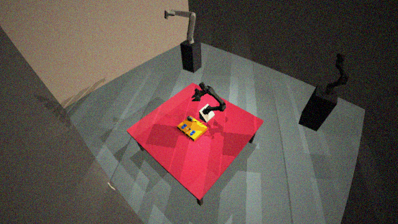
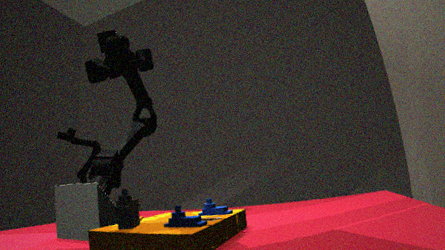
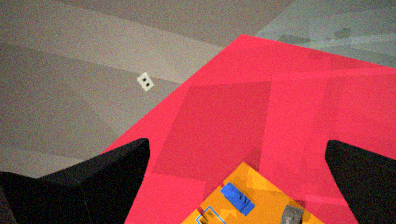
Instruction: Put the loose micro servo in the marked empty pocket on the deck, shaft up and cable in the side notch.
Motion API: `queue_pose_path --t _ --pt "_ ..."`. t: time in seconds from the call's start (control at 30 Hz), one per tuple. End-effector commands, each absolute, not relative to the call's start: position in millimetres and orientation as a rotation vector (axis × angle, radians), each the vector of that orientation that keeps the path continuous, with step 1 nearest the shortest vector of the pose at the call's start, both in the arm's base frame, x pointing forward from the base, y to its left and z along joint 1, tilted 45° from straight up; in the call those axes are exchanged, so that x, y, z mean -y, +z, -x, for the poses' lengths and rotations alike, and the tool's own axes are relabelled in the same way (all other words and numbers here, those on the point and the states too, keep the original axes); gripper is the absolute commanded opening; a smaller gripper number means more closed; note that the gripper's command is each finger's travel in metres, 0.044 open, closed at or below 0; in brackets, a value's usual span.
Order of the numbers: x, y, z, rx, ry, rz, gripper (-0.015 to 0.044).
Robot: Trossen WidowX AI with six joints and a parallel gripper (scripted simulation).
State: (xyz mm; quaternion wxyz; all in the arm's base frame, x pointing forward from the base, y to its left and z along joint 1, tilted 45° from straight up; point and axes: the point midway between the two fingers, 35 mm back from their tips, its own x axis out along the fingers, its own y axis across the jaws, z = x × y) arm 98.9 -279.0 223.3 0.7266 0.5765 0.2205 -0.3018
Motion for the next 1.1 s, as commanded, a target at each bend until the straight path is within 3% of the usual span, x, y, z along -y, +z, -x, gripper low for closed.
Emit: queue_pose_path --t 0.0,1.07 --pt "278.4 210.2 -105.3 -0.563 -0.602 -1.175 0.0440" --pt "246.9 123.0 -152.2 -0.921 0.062 -0.375 0.0440"
